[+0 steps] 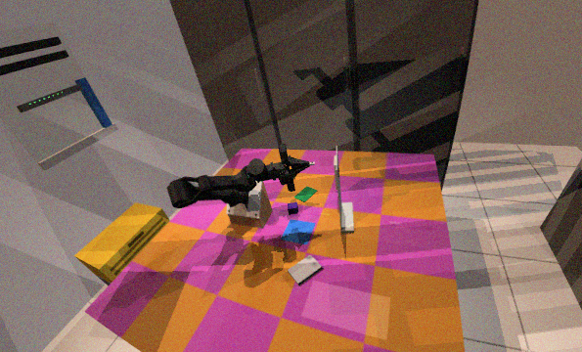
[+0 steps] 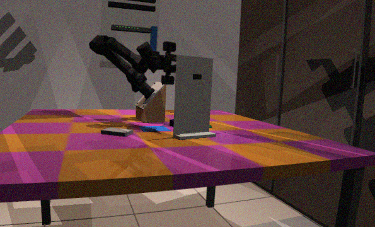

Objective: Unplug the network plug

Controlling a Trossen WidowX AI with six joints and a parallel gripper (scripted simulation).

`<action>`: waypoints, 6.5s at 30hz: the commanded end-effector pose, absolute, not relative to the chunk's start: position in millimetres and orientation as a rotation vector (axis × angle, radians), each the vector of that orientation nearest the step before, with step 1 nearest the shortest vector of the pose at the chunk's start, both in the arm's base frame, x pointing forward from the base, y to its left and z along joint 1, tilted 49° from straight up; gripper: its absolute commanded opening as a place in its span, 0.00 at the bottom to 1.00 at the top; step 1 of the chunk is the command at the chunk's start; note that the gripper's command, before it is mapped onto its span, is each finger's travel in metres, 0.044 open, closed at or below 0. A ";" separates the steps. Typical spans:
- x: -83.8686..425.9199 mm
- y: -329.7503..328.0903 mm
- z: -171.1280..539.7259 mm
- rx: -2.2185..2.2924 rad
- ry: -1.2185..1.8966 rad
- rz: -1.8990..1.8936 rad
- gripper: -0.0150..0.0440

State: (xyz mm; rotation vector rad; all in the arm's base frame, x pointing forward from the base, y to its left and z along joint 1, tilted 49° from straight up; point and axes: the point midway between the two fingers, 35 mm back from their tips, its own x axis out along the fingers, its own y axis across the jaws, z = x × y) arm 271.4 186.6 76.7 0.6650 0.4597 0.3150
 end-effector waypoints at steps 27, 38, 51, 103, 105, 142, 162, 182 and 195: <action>261.2 8.5 14.3 0.729 0.288 -0.732 0.25; 255.1 -7.6 12.8 0.714 0.245 -0.812 0.25; 258.0 -13.4 5.0 0.716 0.249 -0.815 0.25; 262.5 -39.7 -18.8 0.716 0.251 -0.816 0.25; 262.5 -40.8 -19.4 0.715 0.250 -0.816 0.25; 263.7 -55.2 -24.1 0.713 0.237 -0.812 0.25; 261.4 -52.3 -22.7 0.714 0.239 -0.813 0.52; 252.0 -42.8 -17.1 0.714 0.244 -0.814 0.52; 246.5 -37.8 -14.0 0.713 0.245 -0.814 0.52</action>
